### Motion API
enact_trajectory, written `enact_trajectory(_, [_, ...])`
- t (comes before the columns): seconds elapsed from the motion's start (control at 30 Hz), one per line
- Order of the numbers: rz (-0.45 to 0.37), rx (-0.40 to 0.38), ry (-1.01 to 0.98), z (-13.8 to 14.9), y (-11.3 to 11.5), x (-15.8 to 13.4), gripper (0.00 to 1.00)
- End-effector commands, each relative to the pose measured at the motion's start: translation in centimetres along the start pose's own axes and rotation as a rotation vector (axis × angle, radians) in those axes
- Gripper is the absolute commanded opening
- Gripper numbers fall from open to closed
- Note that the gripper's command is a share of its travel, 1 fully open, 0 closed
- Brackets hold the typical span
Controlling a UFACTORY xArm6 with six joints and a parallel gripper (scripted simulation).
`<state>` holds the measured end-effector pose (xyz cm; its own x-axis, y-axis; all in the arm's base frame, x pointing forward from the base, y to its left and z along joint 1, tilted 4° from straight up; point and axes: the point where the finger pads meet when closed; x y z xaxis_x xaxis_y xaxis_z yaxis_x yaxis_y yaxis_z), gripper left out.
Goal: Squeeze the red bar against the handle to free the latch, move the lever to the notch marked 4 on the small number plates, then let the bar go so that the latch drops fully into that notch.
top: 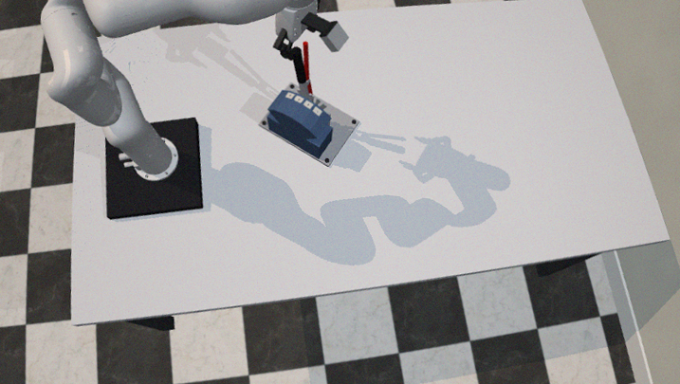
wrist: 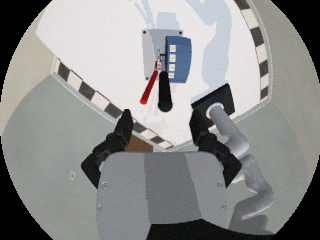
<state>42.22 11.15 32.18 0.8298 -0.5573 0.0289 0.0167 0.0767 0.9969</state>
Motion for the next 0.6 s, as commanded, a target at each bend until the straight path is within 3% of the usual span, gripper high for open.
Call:
enact_trajectory(0.0, [0.003,0.003,0.0,-0.04,0.17,0.04,1.0])
enact_trajectory(0.57, [0.003,0.003,0.0,-0.04,-0.47,0.05,1.0])
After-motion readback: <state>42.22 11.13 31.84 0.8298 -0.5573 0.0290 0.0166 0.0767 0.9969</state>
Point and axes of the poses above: the point where the finger pads meet when closed, its own y axis back along the fingers, its own z axis across the jaws, x = y × z, and after that the axes turned 8 degrees about y, right-handed
